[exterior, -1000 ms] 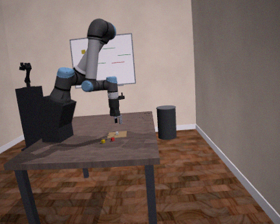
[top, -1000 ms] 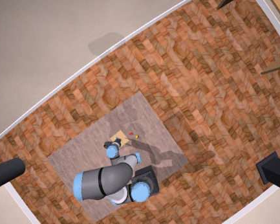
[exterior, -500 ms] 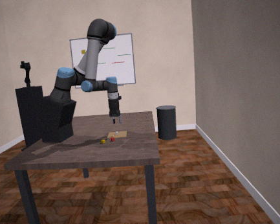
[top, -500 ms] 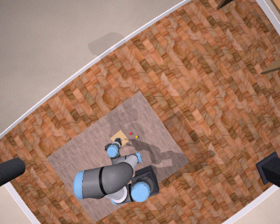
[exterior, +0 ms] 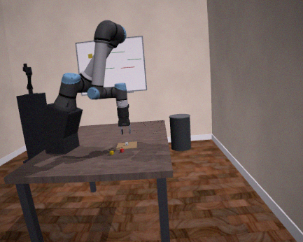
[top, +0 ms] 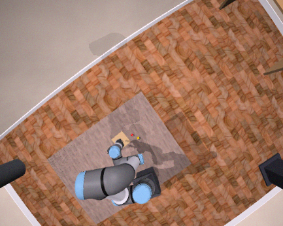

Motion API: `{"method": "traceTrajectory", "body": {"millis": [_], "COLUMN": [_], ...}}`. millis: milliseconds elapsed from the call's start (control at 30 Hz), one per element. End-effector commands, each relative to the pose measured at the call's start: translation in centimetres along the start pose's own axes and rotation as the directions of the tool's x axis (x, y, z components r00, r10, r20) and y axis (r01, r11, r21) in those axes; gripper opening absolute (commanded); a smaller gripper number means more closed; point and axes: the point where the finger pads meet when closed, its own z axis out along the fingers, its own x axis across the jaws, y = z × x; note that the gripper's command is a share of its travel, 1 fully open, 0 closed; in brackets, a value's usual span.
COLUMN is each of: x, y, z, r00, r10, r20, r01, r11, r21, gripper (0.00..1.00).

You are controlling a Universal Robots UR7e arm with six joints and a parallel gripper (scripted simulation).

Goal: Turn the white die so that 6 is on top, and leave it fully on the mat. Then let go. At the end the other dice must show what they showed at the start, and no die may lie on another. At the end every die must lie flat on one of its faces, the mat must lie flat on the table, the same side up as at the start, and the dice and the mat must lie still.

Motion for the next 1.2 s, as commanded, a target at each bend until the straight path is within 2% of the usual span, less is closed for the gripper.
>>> {"method": "traceTrajectory", "body": {"millis": [0,733,767,1167], "x": [-0.11,-0.25,-0.25,-0.25], "y": [0.10,0.21,0.21,0.21], "z": [0.00,0.02,0.02,0.02], "r00": [0.998,0.993,0.993,0.993], "r10": [-0.064,-0.122,-0.122,-0.122], "r20": [-0.002,-0.002,-0.002,-0.002], "r01": [0.064,0.122,0.122,0.122], "r11": [0.998,0.993,0.993,0.993], "r21": [0.002,0.002,0.002,0.002], "gripper": [1.00,1.00,0.70,0.70]}}
